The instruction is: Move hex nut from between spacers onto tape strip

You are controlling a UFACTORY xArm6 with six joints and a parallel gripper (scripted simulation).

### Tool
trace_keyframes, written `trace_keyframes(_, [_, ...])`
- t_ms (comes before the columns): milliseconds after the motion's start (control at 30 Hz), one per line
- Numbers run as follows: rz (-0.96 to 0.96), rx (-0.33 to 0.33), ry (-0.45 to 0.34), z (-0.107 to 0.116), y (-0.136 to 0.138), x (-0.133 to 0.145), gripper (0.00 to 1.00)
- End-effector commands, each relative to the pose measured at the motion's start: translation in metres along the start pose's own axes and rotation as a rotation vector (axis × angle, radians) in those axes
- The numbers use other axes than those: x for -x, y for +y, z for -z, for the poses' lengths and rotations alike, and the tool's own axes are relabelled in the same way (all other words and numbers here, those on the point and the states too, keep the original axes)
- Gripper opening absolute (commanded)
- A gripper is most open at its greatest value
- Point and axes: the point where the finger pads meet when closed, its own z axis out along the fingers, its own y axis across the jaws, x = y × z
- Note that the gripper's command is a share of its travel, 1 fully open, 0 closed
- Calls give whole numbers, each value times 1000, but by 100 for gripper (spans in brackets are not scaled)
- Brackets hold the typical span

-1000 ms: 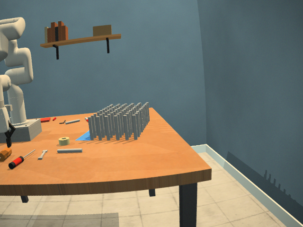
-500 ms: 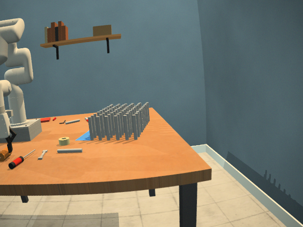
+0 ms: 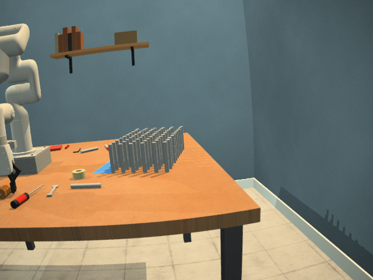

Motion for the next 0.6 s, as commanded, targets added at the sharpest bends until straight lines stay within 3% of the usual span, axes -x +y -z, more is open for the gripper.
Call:
trace_keyframes(0, [0,0,-3,-1,0,1,65])
trace_keyframes(433, [0,0,-3,-2,0,1,65])
trace_keyframes(467, [0,0,-3,-2,0,1,0])
trace_keyframes(567, [0,0,-3,-2,0,1,0])
